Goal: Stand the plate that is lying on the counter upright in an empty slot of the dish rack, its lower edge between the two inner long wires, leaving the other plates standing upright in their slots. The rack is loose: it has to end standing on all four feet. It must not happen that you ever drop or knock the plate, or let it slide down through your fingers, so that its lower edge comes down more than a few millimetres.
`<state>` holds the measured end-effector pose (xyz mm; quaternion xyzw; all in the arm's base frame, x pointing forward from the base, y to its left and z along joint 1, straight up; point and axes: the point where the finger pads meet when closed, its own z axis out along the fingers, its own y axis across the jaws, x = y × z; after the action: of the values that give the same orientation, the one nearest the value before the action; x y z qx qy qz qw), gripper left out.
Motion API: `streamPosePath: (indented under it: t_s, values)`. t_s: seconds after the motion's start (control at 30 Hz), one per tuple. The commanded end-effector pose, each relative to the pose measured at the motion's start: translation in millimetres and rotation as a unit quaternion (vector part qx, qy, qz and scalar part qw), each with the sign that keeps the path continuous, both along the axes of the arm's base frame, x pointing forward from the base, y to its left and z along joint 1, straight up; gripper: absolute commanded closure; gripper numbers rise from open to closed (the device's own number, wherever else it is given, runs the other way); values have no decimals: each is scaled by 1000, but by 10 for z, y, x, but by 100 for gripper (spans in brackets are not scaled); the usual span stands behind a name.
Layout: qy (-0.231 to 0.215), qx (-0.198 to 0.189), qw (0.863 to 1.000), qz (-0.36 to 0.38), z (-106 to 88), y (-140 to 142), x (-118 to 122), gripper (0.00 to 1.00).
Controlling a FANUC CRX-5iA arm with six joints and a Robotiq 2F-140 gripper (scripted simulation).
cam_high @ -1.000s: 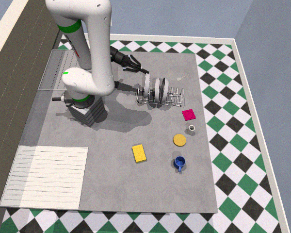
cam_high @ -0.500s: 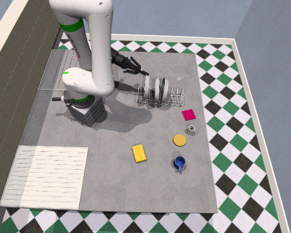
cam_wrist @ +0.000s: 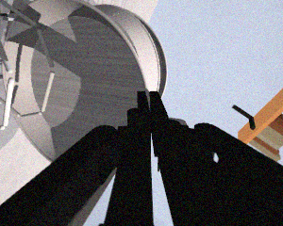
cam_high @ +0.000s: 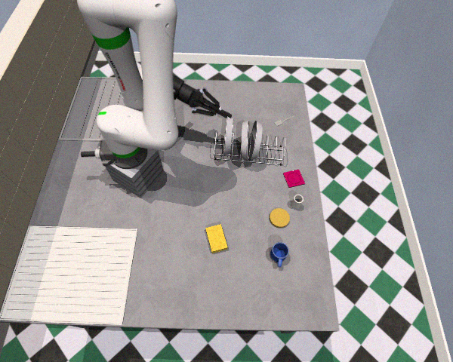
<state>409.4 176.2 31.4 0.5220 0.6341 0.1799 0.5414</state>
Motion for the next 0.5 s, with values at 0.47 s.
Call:
streamPosePath:
  t_s: [0.47]
  values:
    - [0,0,1000,0,-119,2,2,90]
